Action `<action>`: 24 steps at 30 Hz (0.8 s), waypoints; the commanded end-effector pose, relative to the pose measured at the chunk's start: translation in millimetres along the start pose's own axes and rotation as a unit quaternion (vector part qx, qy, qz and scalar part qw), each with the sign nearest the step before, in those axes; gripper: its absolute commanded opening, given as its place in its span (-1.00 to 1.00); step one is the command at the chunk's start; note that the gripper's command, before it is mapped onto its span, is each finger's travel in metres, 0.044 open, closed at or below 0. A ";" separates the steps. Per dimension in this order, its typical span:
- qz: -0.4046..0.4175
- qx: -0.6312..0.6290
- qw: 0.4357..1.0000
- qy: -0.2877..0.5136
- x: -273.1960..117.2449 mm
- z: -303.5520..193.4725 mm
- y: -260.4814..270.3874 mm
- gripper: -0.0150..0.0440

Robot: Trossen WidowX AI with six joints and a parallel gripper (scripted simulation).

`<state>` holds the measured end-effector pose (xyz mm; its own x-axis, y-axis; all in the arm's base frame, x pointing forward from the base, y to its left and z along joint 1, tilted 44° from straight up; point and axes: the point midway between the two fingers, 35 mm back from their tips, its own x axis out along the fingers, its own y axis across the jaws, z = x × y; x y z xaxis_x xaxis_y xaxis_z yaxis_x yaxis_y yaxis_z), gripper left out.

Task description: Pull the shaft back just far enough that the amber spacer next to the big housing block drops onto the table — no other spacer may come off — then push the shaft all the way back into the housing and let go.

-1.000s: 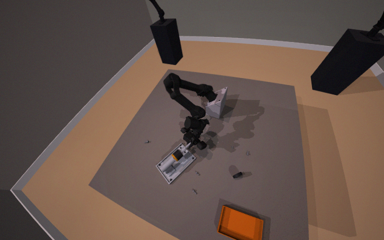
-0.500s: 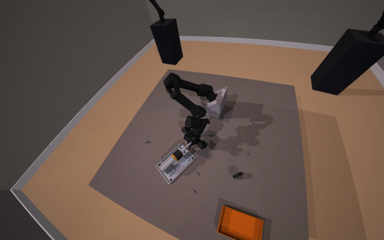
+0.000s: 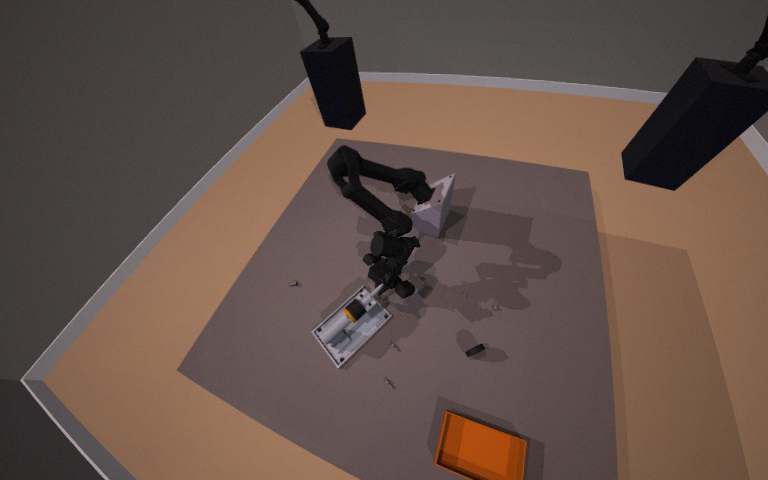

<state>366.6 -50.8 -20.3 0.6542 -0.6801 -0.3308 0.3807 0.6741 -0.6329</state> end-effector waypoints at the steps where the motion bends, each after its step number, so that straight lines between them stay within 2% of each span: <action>1: -0.002 0.001 1.000 0.000 -0.9 -0.8 -0.1 -0.49; 24: -0.001 0.001 1.000 0.000 -2.3 -2.2 -0.1 -0.49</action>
<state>364.6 -50.2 -21.0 0.6541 -0.6801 -0.3311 0.3804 0.6741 -0.6332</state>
